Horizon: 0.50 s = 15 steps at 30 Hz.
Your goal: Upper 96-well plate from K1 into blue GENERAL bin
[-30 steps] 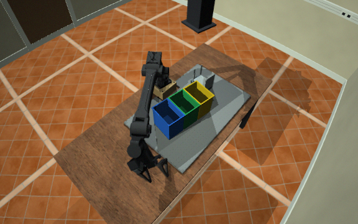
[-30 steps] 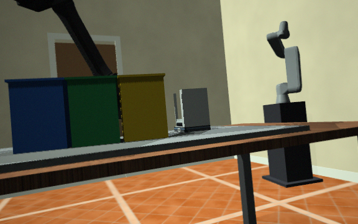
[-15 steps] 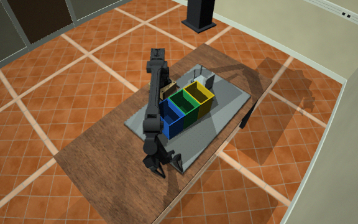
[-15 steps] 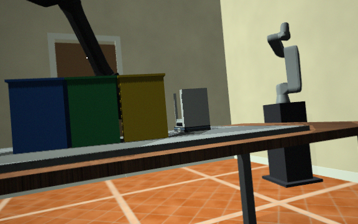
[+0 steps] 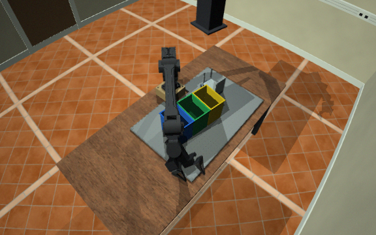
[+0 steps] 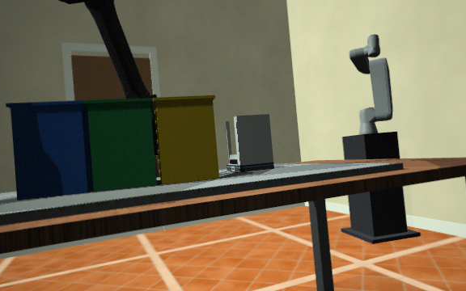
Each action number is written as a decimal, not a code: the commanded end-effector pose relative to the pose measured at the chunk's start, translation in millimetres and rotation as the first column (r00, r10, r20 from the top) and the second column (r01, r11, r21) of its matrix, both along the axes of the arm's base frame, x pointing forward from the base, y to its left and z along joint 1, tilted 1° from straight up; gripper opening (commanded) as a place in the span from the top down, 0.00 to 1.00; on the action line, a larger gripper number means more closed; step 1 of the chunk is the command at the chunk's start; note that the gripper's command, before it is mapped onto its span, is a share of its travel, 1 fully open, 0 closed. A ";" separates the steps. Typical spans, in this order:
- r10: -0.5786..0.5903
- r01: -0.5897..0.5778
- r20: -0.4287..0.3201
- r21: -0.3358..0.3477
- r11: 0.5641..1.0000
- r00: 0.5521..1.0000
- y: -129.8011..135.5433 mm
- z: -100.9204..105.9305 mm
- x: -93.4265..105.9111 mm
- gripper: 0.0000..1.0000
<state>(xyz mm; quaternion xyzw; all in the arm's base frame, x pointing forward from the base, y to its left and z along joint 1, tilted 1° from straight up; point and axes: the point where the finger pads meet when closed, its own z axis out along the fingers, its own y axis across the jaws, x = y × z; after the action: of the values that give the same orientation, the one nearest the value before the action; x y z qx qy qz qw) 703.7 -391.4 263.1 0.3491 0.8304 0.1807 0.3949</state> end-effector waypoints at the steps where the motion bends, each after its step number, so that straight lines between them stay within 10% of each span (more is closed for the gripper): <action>1: 0.035 -0.035 -0.014 0.005 0.999 0.999 -1.7 13.2 9.9 0.00; 4: 0.044 -0.041 -0.064 0.039 0.998 0.997 26.1 -13.3 6.0 0.00; 5: 0.032 -0.031 -0.034 0.031 0.999 0.999 33.7 16.1 2.6 0.00; 13: 0.032 -0.032 -0.007 0.016 0.999 0.999 68.9 19.0 13.6 0.00; 15: 0.032 -0.030 -0.049 0.042 0.999 0.998 65.7 -19.0 19.3 0.00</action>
<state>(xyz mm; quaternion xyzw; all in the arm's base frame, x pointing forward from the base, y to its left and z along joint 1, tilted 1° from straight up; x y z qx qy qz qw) 711.6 -332.1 260.3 0.3433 0.8434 0.1897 0.3673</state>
